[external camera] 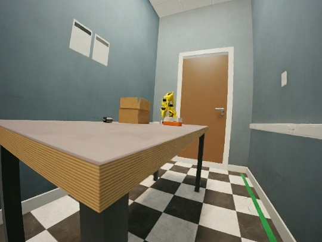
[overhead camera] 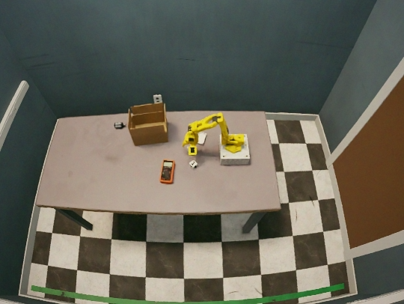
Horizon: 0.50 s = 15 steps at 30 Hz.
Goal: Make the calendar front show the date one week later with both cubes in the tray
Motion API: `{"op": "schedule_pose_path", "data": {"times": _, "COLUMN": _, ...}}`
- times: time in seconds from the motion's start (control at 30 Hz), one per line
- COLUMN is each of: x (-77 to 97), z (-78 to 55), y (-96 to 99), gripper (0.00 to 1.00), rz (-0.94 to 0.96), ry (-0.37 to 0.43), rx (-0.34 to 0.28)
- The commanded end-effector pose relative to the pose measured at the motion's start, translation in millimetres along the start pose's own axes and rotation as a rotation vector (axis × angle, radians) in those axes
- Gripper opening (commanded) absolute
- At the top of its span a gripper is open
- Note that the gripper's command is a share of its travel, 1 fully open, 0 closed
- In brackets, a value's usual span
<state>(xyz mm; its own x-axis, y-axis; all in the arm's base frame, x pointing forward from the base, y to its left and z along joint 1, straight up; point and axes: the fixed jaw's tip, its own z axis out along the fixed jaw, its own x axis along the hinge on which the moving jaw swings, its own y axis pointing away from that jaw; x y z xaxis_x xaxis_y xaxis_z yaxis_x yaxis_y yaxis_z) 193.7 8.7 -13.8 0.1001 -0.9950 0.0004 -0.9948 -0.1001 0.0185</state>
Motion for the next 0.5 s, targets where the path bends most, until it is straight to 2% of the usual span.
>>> {"op": "schedule_pose_path", "data": {"times": 0.0, "x": -1.6, "z": -13.6, "y": -2.4, "gripper": 0.36, "rz": -0.004, "ry": 0.0, "rx": 0.02}}
{"op": "schedule_pose_path", "data": {"times": 0.47, "x": -1.6, "z": -17.1, "y": -1.8, "gripper": 0.36, "rz": -0.004, "ry": 0.0, "rx": 0.02}}
